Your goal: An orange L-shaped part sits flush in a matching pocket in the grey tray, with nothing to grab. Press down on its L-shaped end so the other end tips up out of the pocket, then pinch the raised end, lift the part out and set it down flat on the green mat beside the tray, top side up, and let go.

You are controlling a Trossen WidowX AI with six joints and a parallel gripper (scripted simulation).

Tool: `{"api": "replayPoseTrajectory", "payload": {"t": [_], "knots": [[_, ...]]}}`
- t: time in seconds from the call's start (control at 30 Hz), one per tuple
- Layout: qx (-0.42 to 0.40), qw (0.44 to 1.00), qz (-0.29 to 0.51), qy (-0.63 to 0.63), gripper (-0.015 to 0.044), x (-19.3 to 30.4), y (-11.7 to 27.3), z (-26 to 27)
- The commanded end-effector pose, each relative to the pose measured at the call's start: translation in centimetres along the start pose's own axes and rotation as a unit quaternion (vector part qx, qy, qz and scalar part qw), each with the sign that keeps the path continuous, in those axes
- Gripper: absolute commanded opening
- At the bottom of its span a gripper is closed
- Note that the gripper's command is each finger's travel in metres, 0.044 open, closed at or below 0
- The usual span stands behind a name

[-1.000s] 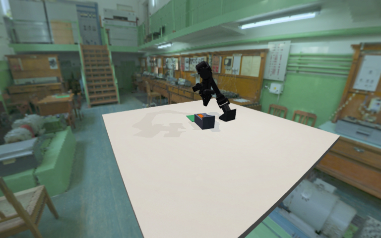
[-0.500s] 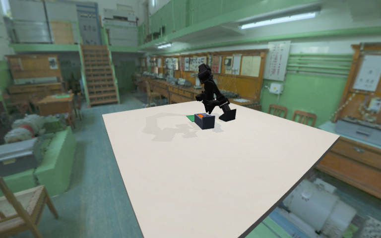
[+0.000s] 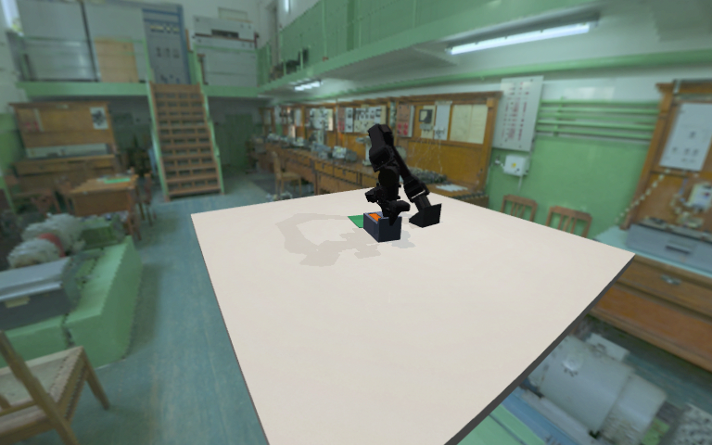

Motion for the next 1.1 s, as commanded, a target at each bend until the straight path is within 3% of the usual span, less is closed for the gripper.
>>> {"api": "replayPoseTrajectory", "payload": {"t": [0.0, 0.47, 1.07], "knots": [[0.003, 1.000, 0.000, 0.003, 0.0180, 0.0, -0.7, 0.0], [0.004, 1.000, 0.000, 0.003, 0.0180, 0.1, -2.9, -0.1], [0.000, 1.000, -0.001, 0.000, 0.0180, 0.0, -2.8, 0.0]]}}
Point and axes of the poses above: the point midway between the two fingers, 35 mm back from their tips, its own y axis back along the fingers, its own z axis across the jaws, x = y × z, the point moved 6 cm from there along y, back along the fingers, and after that the axes turned 2 degrees about y, right-handed, at the moved point
